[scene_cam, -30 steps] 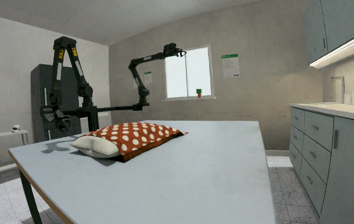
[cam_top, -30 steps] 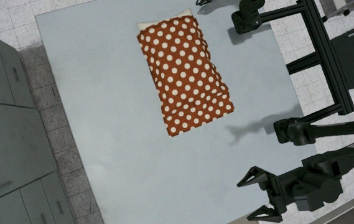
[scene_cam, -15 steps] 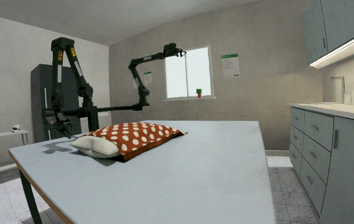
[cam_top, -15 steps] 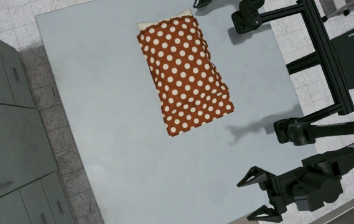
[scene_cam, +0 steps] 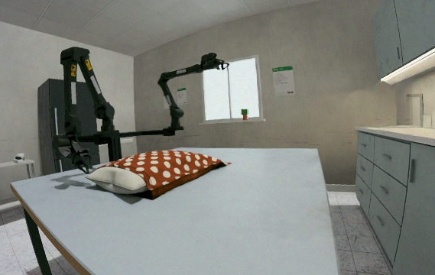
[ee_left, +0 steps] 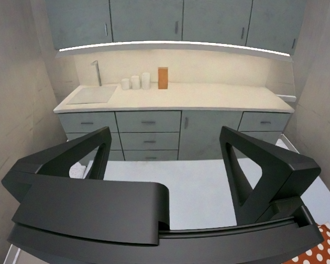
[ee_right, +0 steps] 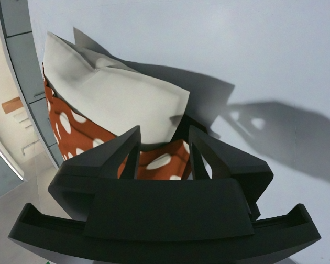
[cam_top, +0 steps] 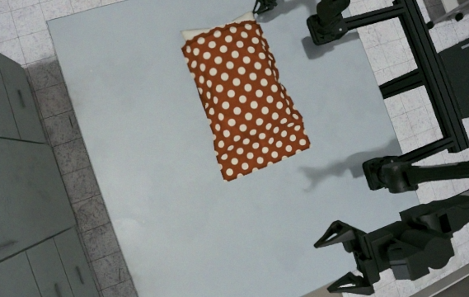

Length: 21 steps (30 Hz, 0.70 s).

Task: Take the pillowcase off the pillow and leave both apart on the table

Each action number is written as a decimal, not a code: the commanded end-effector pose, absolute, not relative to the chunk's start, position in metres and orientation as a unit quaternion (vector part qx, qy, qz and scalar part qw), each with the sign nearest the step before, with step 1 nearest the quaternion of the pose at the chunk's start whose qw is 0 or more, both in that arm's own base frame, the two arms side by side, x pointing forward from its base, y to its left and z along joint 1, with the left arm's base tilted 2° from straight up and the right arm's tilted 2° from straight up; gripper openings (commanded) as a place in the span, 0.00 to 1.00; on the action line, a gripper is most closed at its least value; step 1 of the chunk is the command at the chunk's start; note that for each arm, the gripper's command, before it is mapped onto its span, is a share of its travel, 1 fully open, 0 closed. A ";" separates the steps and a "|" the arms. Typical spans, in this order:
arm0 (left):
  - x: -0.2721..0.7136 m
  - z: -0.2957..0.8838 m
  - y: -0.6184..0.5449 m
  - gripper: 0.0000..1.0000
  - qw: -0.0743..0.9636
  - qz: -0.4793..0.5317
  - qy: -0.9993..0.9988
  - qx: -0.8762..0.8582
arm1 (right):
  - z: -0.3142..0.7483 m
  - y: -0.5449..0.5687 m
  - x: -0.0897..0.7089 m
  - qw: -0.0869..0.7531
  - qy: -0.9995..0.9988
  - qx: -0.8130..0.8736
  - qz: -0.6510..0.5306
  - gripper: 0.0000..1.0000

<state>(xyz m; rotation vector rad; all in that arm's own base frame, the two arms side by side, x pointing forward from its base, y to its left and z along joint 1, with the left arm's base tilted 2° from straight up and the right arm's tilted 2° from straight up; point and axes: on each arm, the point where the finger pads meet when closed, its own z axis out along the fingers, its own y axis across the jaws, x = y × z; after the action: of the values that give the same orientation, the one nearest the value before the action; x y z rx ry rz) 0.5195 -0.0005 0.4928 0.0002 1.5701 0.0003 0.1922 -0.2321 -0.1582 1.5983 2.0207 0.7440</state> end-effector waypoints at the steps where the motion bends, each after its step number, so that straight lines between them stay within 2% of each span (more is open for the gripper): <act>1: 0.515 0.509 0.003 1.00 0.718 -0.003 0.696 -0.006 | -0.163 -0.237 0.198 0.231 0.731 0.583 0.268 0.44; 21: 0.515 0.509 0.003 1.00 0.718 -0.003 0.696 -0.006 | -0.184 -0.227 0.214 0.228 0.730 0.585 0.270 0.44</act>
<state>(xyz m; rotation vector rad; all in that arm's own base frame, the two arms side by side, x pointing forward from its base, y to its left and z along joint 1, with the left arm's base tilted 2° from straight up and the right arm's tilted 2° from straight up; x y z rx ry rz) 0.5195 -0.0005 0.4928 0.0002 1.5701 0.0003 0.2122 -0.2326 -0.1789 1.5957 2.0166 0.7361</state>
